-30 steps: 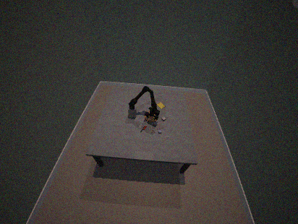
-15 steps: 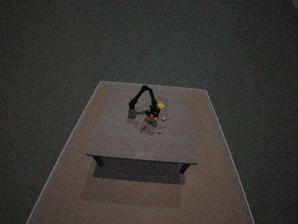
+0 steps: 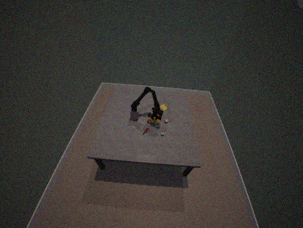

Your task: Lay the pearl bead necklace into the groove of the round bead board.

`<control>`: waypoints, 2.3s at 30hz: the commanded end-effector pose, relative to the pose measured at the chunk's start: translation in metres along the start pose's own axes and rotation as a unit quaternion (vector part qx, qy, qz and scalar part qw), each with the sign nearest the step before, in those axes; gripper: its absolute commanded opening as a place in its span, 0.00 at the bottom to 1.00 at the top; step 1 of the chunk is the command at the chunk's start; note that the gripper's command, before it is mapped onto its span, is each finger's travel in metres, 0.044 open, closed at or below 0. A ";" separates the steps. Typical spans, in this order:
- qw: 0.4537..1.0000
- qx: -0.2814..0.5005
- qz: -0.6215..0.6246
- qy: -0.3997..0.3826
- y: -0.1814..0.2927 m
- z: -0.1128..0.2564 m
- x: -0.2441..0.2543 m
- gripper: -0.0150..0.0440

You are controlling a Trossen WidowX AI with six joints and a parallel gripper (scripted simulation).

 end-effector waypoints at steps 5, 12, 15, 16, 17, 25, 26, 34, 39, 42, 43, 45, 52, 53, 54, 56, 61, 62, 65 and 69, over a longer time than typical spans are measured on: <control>1.000 -0.002 -0.007 -0.006 0.001 -0.014 0.002 0.46; 1.000 -0.003 -0.009 -0.008 0.001 -0.025 0.004 0.46; 1.000 -0.003 -0.009 -0.008 0.001 -0.026 0.004 0.46; 1.000 -0.003 -0.009 -0.008 0.001 -0.026 0.004 0.46; 1.000 -0.003 -0.009 -0.008 0.001 -0.026 0.004 0.46; 1.000 -0.001 -0.003 -0.005 0.000 -0.024 0.003 0.25; 1.000 -0.001 -0.003 -0.005 0.000 -0.024 0.003 0.25; 1.000 -0.001 -0.003 -0.005 0.000 -0.024 0.003 0.25; 1.000 -0.001 -0.003 -0.005 0.000 -0.024 0.003 0.25; 1.000 -0.001 -0.003 -0.005 0.000 -0.024 0.003 0.25; 1.000 -0.001 -0.003 -0.005 0.000 -0.024 0.003 0.25; 1.000 -0.001 -0.003 -0.005 0.000 -0.024 0.003 0.25; 1.000 -0.001 -0.004 -0.005 0.000 -0.024 0.003 0.25; 1.000 -0.001 -0.005 -0.006 0.001 -0.022 0.003 0.25; 1.000 -0.002 -0.007 -0.007 0.001 -0.020 0.003 0.25; 1.000 -0.002 -0.009 -0.008 0.001 -0.018 0.004 0.25; 1.000 -0.002 -0.009 -0.008 0.004 -0.018 -0.001 0.25; 1.000 -0.002 -0.009 -0.008 0.005 -0.018 -0.003 0.25; 1.000 -0.002 -0.009 -0.007 0.008 -0.018 -0.008 0.25; 1.000 -0.002 -0.009 -0.007 0.008 -0.018 -0.008 0.25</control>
Point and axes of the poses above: the point midway between the two fingers, 35 mm back from their tips, its own z axis back along the fingers, its own x axis across the jaws, y = z × x, the point moved 4 cm from there along z, back along the fingers, and after that the axes turned 11 degrees about -z, right-handed, at the moved point
